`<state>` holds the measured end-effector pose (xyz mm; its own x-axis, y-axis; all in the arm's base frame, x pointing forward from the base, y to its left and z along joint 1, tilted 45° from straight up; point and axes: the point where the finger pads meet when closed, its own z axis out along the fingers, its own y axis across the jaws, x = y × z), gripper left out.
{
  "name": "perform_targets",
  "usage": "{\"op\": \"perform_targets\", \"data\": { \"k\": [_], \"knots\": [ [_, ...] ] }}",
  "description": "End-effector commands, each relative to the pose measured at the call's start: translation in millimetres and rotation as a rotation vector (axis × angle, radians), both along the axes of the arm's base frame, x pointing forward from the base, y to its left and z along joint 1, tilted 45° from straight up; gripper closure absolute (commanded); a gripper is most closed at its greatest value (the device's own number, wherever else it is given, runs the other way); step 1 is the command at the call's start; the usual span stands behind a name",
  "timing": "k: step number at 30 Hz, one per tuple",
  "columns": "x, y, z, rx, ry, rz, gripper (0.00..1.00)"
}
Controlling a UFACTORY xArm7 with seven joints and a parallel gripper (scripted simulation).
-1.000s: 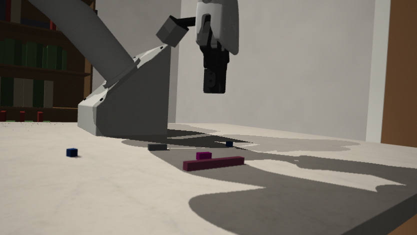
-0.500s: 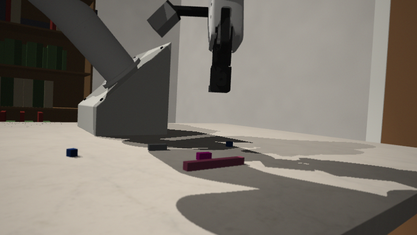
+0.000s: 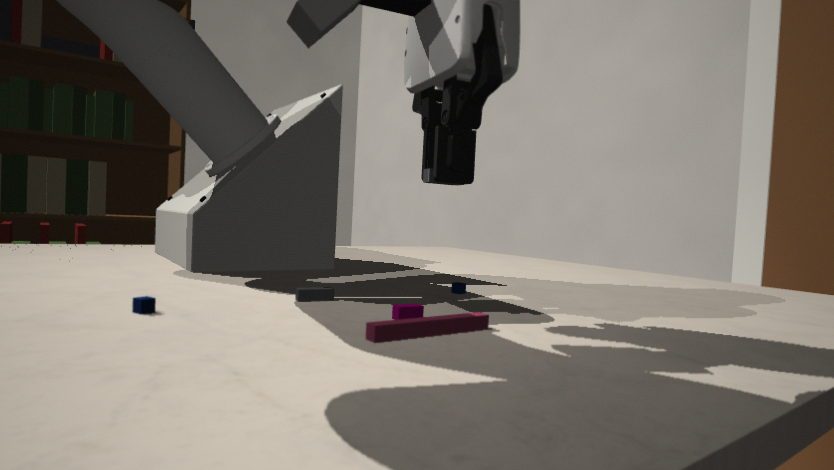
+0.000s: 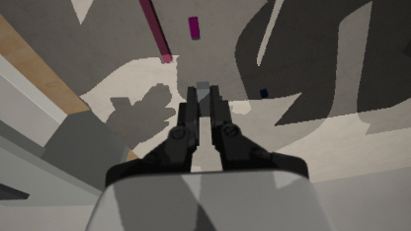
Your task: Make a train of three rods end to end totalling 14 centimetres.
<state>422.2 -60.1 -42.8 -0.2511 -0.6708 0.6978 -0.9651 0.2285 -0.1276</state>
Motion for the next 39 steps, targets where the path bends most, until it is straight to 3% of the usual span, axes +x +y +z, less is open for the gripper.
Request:
{"op": "perform_targets", "data": {
  "k": [1, 21, 39],
  "knots": [
    [4.8, 0.4, 1.8, 0.011, 0.053, 0.041, 0.96],
    [4.5, -3.1, -1.8, 0.011, 0.053, 0.042, 0.96],
    [0.1, -46.4, -45.2, 0.011, 0.053, 0.042, 0.96]
  ]
}}
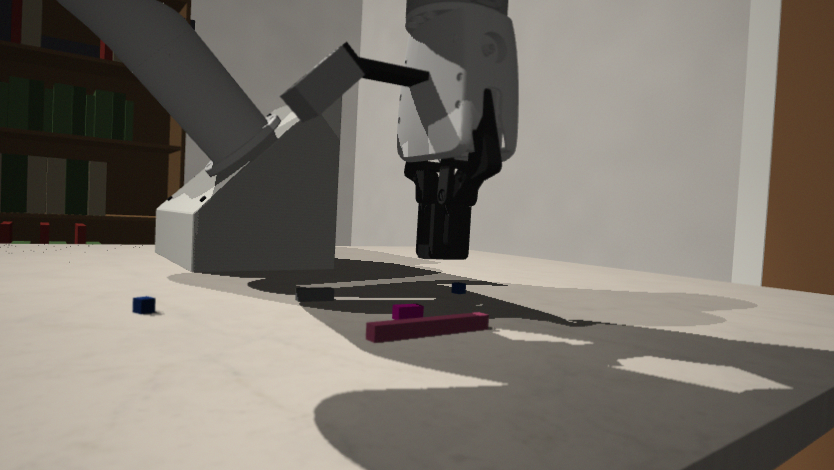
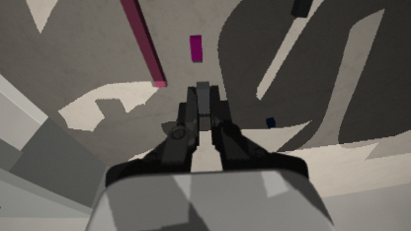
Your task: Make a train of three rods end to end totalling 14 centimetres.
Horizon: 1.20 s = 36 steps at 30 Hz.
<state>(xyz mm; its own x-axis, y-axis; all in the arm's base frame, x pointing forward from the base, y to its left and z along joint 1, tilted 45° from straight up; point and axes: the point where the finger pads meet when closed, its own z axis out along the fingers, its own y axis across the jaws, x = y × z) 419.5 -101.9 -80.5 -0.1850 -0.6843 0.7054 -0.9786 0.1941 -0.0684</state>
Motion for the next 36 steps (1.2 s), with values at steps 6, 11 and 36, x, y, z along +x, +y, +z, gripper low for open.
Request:
{"op": "perform_targets", "data": {
  "k": [6, 11, 36],
  "knots": [
    [1.6, -16.5, -19.3, 0.003, -0.006, 0.005, 0.96],
    [1.3, -19.5, -22.3, 0.003, -0.006, 0.005, 0.96],
    [1.3, -19.6, -22.4, 0.003, -0.006, 0.005, 0.96]
  ]
}}
